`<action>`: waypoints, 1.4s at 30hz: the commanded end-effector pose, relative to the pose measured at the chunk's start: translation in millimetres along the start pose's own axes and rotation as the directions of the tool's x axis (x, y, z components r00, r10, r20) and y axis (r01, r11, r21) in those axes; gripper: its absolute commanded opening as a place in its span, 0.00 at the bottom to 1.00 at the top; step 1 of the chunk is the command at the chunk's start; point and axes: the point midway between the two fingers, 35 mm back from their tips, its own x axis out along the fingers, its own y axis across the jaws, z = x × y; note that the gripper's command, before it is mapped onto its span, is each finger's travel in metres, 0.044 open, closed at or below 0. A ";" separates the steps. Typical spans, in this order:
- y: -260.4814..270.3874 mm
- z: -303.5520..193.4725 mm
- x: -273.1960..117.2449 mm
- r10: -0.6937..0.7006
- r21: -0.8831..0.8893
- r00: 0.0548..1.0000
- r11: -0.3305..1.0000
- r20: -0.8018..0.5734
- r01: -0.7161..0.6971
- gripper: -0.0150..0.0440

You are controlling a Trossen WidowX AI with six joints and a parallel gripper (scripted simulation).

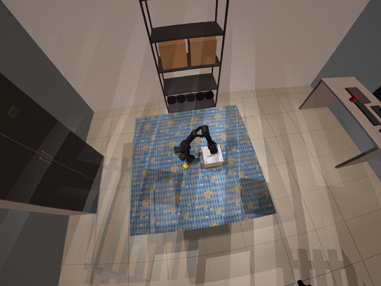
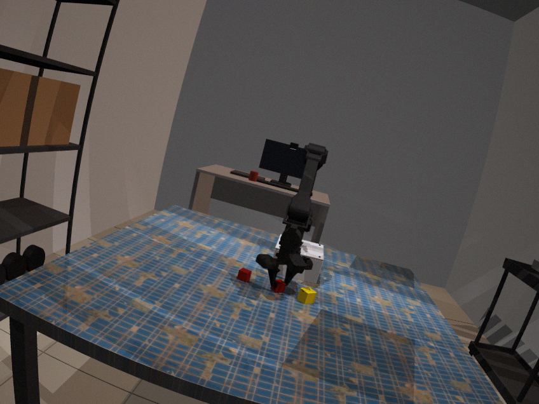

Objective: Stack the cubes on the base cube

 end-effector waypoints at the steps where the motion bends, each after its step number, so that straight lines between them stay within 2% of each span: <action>1: 0.4 -2.0 2.5 -0.003 0.000 1.000 1.000 -0.006 0.003 0.48; 2: 0.4 -2.0 2.5 -0.003 0.000 1.000 1.000 -0.006 0.003 0.44; 3: 0.4 -2.0 2.5 -0.003 0.000 1.000 1.000 -0.006 0.003 0.43; 8: -0.2 -1.2 -1.7 -0.003 0.000 1.000 1.000 -0.006 0.003 0.43; 42: 0.3 -0.4 -105.7 -0.003 0.000 1.000 1.000 -0.005 0.003 0.43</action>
